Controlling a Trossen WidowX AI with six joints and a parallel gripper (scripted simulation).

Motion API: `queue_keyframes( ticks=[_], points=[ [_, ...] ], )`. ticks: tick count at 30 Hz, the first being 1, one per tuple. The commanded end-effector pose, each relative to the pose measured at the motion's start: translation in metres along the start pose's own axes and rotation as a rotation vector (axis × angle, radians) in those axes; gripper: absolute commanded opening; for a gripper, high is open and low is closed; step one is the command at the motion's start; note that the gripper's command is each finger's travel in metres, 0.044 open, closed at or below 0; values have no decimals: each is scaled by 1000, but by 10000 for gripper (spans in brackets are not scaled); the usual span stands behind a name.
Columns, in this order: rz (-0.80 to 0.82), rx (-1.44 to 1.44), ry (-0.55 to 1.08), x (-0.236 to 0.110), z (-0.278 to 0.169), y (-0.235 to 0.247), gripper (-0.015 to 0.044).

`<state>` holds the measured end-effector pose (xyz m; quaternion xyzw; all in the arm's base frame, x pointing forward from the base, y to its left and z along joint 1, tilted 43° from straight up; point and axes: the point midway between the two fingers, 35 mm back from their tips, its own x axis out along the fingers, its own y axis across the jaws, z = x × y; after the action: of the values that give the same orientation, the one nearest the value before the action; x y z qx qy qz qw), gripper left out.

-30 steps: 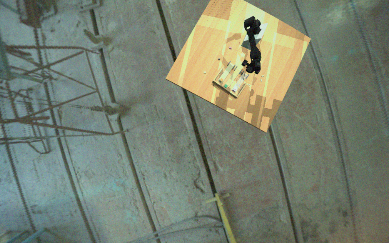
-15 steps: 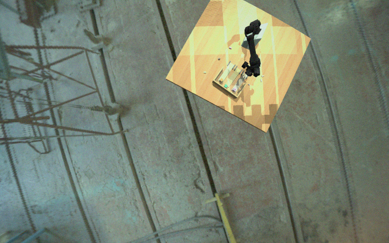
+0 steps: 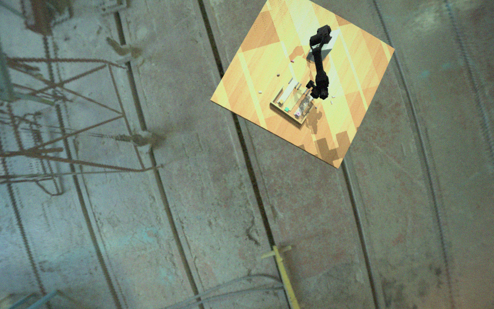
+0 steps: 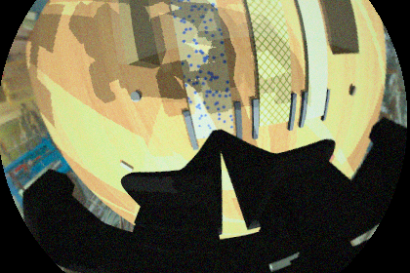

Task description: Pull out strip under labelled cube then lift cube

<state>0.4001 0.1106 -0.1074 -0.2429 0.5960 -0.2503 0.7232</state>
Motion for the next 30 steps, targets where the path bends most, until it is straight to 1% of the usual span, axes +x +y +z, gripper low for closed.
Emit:
queue_keyframes(
  ticks=[1,23,30],
  points=[
    [-10,-9,8,12,-2,0,0],
    [-12,-9,7,48,-3,0,0],
    [-12,-9,7,49,-3,0,0]
  ],
)
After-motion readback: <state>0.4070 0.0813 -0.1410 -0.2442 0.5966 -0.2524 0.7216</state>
